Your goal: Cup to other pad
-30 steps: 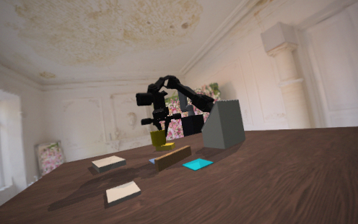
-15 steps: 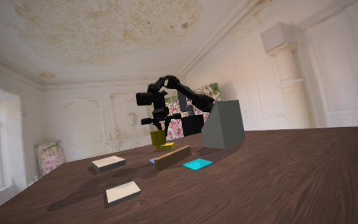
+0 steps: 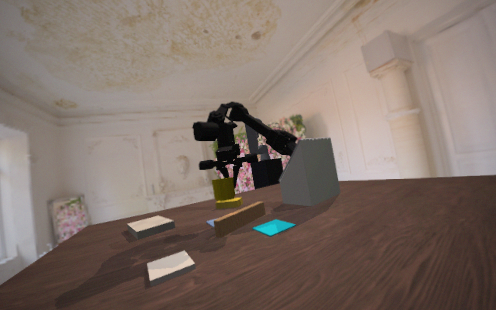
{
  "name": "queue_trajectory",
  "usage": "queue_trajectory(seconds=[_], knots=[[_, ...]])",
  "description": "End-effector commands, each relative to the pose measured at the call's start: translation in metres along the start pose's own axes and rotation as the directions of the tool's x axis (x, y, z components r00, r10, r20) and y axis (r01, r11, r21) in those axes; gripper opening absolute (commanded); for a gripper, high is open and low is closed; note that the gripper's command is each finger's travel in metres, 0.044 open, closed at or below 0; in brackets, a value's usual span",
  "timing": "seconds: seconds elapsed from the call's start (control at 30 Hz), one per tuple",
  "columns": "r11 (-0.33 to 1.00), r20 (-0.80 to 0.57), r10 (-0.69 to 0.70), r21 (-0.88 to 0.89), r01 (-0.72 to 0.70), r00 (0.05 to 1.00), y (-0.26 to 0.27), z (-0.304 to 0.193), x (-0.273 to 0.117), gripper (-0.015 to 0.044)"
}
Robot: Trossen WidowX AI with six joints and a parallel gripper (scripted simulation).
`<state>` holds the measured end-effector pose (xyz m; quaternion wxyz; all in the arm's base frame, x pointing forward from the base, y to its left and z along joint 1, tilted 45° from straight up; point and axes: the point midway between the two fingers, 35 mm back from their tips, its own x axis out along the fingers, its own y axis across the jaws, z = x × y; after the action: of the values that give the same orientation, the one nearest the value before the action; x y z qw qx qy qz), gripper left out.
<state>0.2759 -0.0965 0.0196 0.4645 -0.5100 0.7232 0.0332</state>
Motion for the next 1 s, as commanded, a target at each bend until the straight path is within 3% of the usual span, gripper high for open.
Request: queue_trajectory(seconds=[0.0,0.97], knots=[[1.0,-0.007,0.011,-0.01,-0.011,1.0,0.01,0.006,0.002,0.0],[1.0,-0.003,0.012,-0.009,-0.012,1.0,0.066,0.058,-0.003,0.0]])
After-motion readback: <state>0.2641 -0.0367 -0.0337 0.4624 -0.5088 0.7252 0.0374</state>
